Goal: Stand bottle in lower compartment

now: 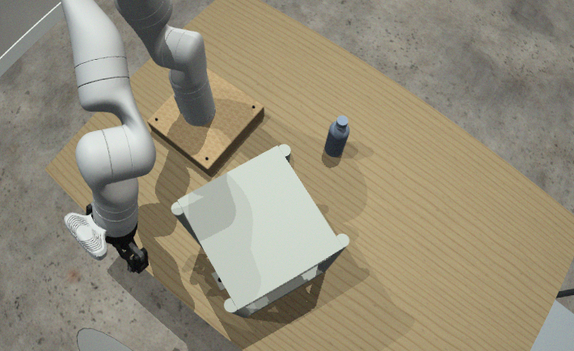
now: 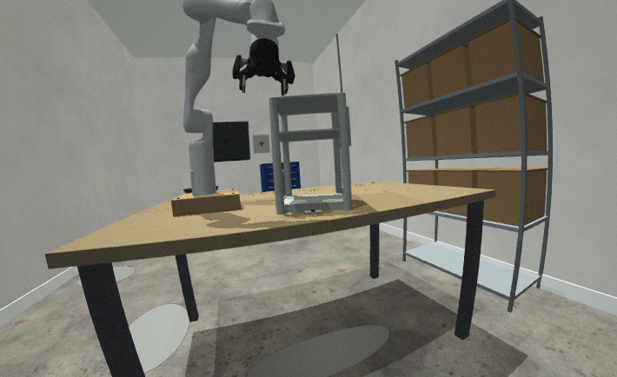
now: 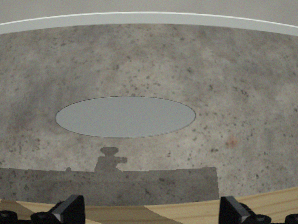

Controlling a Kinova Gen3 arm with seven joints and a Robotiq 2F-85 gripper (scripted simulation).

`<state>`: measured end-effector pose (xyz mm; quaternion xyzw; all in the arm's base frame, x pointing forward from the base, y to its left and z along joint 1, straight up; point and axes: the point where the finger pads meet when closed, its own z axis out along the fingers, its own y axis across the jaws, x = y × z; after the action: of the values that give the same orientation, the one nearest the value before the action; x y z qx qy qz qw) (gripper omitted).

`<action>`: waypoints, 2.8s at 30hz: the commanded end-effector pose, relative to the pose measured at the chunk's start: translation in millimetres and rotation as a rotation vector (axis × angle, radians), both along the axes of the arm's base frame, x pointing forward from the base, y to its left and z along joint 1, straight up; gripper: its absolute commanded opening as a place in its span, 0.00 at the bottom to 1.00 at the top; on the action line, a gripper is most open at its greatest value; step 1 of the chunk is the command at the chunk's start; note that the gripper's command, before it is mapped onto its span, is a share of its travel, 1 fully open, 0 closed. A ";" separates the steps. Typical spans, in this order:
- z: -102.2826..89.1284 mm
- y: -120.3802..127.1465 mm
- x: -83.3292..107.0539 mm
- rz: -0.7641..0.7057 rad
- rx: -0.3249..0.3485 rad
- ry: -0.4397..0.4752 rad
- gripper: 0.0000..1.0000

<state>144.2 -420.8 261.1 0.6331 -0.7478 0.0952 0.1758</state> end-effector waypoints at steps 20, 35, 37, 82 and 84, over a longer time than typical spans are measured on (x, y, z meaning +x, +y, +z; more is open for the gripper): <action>82.0 2.0 4.1 0.007 -0.026 -0.031 1.00; 84.3 77.5 124.0 0.249 0.057 -0.038 1.00; 84.7 85.9 133.0 0.270 0.065 -0.038 1.00; 145.4 535.6 220.4 1.208 0.407 0.104 1.00; 146.5 539.7 218.3 1.218 0.411 0.107 1.00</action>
<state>364.3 105.5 407.2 0.9645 -0.2640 0.0040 0.0052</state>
